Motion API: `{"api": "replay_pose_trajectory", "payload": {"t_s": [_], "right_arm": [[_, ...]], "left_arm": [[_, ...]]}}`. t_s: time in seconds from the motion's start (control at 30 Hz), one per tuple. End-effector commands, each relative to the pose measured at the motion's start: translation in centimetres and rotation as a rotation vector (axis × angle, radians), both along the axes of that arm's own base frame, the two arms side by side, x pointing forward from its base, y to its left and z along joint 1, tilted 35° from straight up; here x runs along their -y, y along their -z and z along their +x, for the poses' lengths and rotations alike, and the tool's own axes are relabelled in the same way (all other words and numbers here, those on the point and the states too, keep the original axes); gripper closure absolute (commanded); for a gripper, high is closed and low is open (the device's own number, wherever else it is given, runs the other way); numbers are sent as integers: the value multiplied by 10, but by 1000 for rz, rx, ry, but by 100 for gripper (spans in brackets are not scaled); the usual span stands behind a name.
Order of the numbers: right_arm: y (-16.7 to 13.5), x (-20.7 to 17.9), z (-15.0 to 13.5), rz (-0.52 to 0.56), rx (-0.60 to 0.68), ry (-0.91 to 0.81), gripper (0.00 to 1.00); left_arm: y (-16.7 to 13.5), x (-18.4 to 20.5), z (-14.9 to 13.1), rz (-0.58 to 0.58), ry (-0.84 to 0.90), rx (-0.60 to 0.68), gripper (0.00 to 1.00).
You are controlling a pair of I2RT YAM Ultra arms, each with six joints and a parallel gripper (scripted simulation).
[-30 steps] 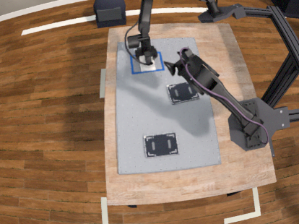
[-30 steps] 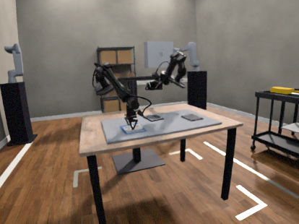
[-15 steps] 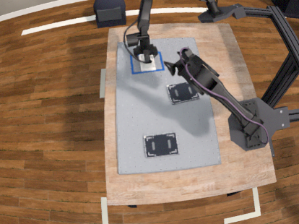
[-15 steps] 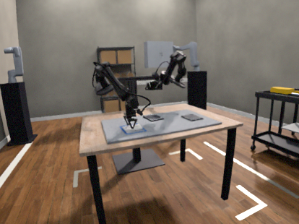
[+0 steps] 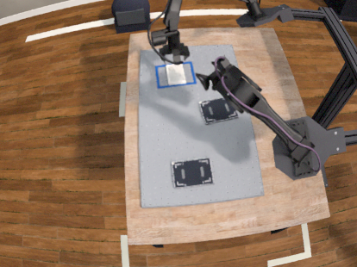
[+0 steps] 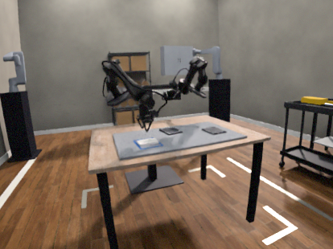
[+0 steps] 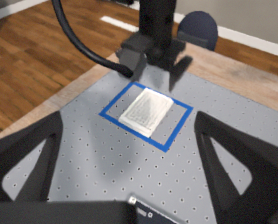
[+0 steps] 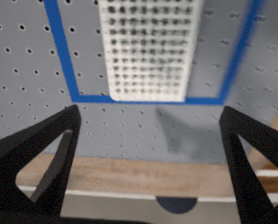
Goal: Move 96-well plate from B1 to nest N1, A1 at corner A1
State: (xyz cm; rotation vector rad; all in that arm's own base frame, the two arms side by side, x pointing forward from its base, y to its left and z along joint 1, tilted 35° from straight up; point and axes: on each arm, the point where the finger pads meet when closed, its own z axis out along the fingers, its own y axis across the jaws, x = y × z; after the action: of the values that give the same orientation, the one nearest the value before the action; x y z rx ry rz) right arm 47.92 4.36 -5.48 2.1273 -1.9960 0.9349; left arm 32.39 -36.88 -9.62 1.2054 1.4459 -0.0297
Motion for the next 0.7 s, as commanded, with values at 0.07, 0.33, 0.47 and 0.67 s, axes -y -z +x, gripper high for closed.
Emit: {"api": "replay_pose_trajectory", "payload": {"t_s": [0.07,0.33,0.47,0.67], "right_arm": [[-16,-13,-3,13,4,6,0],[-11,-24,13,136,108,106,0],[-10,-32,23,263,208,241,0],[-9,-38,31,372,298,381,0]], "left_arm": [[3,1,-8,2,12,-12,0],[3,1,-8,2,12,-12,0],[3,1,-8,2,12,-12,0],[3,1,-8,2,12,-12,0]]}}
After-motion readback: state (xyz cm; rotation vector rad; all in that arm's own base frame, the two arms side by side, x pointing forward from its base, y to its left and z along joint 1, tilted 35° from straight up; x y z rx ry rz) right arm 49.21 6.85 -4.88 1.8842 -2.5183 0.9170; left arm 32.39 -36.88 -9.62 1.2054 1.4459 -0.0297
